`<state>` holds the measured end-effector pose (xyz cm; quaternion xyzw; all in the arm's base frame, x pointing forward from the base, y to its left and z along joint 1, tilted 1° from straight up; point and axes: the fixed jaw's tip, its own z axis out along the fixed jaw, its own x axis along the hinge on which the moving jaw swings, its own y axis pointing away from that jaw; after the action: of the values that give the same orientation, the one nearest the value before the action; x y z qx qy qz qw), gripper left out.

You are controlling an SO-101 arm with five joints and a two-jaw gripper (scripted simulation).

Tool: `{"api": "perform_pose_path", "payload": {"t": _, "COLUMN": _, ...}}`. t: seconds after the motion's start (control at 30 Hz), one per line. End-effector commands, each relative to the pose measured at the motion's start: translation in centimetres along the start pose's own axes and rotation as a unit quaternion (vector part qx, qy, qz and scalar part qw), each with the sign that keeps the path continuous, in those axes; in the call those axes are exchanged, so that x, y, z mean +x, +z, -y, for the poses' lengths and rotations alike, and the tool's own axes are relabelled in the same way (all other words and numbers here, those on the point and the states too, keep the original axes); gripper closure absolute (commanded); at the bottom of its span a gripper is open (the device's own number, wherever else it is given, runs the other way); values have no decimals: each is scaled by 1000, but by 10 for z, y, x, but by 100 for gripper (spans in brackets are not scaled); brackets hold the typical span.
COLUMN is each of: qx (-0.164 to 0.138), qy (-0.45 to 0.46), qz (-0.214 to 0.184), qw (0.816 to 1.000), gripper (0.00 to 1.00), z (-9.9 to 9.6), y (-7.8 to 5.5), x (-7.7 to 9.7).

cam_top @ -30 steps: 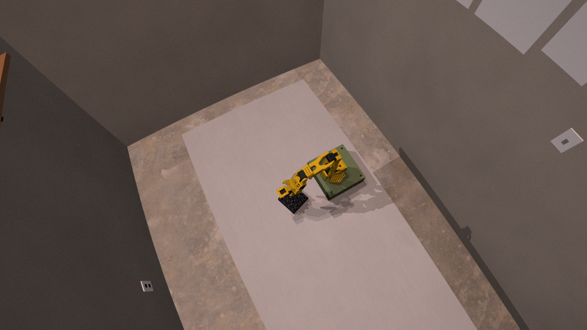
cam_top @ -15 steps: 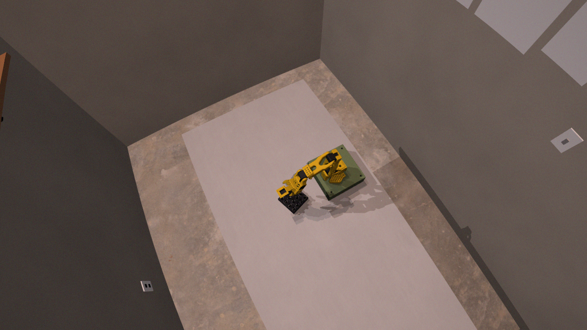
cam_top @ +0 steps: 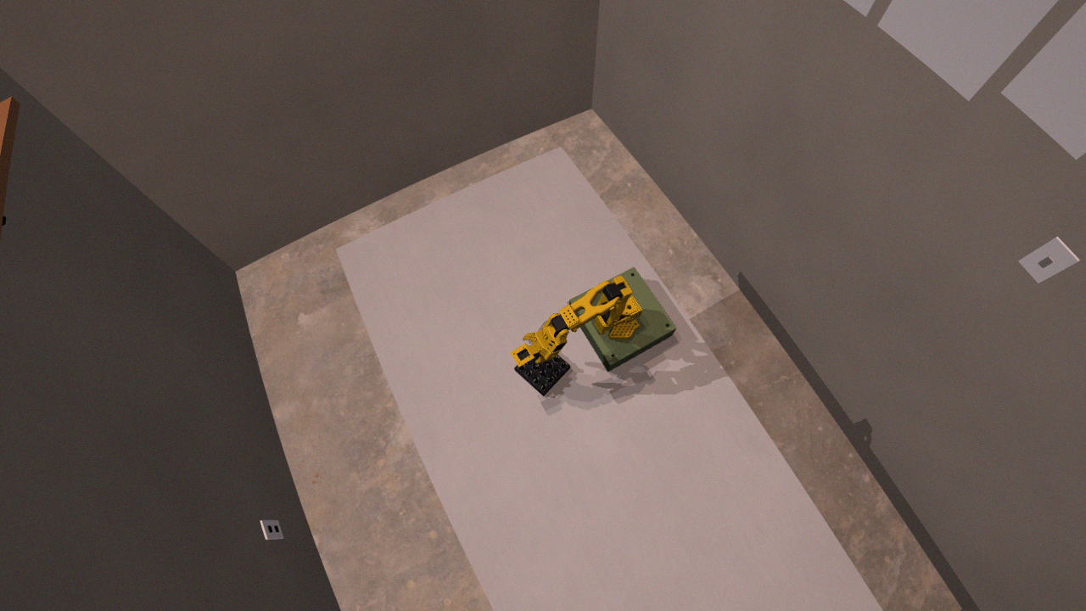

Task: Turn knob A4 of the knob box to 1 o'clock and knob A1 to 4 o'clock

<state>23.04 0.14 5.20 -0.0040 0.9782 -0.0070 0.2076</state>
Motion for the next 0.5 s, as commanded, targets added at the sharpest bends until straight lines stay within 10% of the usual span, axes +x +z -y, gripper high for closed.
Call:
{"api": "perform_pose_path", "payload": {"t": 0.0, "qx": -1, "qy": 0, "qz": -6, "qw": 1000, "gripper": 60, "z": 0, "y": 0, "x": 2}}
{"api": "perform_pose_path", "payload": {"t": 0.47, "qx": -5, "qy": 0, "qz": -132, "qw": 991, "gripper": 60, "z": -2, "y": 15, "x": 46}}
